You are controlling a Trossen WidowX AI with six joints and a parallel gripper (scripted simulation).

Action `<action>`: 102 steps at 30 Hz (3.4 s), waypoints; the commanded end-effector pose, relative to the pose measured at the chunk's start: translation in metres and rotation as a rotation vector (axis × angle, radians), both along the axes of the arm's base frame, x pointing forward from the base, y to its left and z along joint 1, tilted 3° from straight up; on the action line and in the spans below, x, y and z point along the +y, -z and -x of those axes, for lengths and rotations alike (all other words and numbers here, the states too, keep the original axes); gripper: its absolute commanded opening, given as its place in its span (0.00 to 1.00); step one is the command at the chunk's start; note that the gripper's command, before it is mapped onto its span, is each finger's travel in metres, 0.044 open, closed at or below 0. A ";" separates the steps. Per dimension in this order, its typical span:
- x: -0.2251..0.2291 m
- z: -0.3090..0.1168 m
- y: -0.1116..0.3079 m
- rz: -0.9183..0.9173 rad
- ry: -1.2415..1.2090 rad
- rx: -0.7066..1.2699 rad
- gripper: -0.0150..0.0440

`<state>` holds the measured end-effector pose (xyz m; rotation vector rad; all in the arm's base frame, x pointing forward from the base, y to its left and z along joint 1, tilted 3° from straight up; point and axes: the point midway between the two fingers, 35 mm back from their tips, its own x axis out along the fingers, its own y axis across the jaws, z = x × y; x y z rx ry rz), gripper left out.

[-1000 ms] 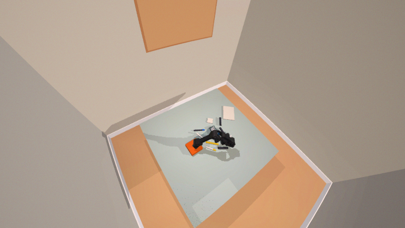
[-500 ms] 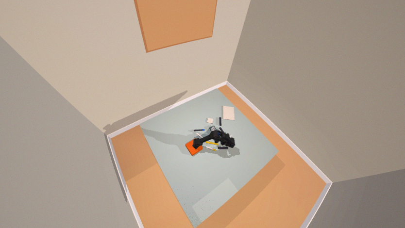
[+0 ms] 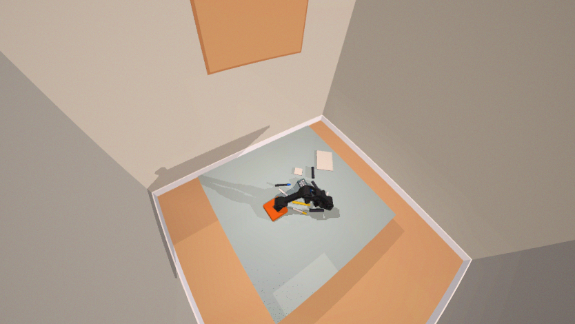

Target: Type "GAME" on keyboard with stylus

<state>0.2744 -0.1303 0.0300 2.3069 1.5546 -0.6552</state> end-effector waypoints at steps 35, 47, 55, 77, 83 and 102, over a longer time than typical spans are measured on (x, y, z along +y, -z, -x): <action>0.011 -0.010 -0.033 0.006 0.001 0.003 0.25; 0.065 -0.049 -0.035 0.003 0.005 -0.003 0.25; 0.088 -0.060 -0.038 -0.013 0.000 -0.010 0.25; 0.090 -0.058 -0.019 -0.012 -0.001 -0.009 0.39; 0.090 -0.058 -0.018 -0.012 -0.001 -0.009 0.39; 0.090 -0.058 -0.003 -0.012 -0.001 -0.009 0.39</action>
